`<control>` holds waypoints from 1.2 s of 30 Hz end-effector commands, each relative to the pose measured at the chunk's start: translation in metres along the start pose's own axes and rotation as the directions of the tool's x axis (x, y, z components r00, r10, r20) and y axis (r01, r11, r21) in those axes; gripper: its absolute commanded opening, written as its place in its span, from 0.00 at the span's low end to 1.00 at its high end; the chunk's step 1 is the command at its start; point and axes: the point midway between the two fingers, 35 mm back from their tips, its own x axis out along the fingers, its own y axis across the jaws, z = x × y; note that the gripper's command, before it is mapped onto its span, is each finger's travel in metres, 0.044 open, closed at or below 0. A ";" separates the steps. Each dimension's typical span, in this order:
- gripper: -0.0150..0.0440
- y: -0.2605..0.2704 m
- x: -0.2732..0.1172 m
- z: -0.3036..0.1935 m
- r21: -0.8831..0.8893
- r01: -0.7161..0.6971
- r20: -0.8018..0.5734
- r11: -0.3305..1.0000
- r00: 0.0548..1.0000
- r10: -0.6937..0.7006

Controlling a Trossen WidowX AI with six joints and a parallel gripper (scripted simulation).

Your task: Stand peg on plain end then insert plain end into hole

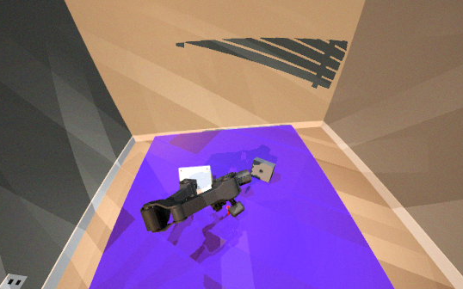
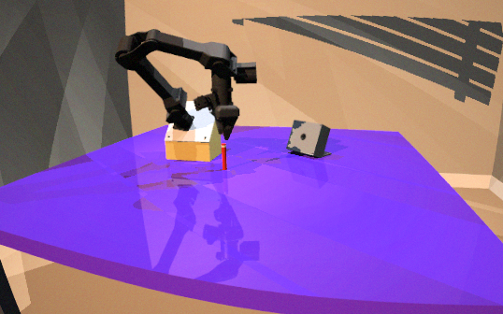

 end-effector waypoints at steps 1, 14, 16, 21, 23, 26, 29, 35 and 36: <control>1.00 0.001 0.000 0.000 0.046 -0.005 0.000 0.999 1.000 0.005; 1.00 0.000 0.014 -0.002 0.046 -0.001 -0.002 0.999 1.000 0.001; 1.00 0.000 0.017 -0.002 0.046 0.000 -0.003 0.999 1.000 0.000; 1.00 0.000 0.025 -0.003 0.046 0.001 -0.004 0.999 1.000 0.000; 1.00 0.000 0.029 -0.003 0.046 0.001 -0.004 0.999 1.000 0.000; 1.00 0.001 0.034 -0.003 0.046 0.000 -0.004 0.999 1.000 0.000; 1.00 0.001 0.039 -0.003 0.046 0.000 -0.004 0.999 1.000 0.000; 1.00 0.001 0.048 -0.002 0.046 -0.002 -0.003 0.999 1.000 0.002; 1.00 0.001 0.050 -0.002 0.047 -0.002 -0.002 0.999 1.000 0.002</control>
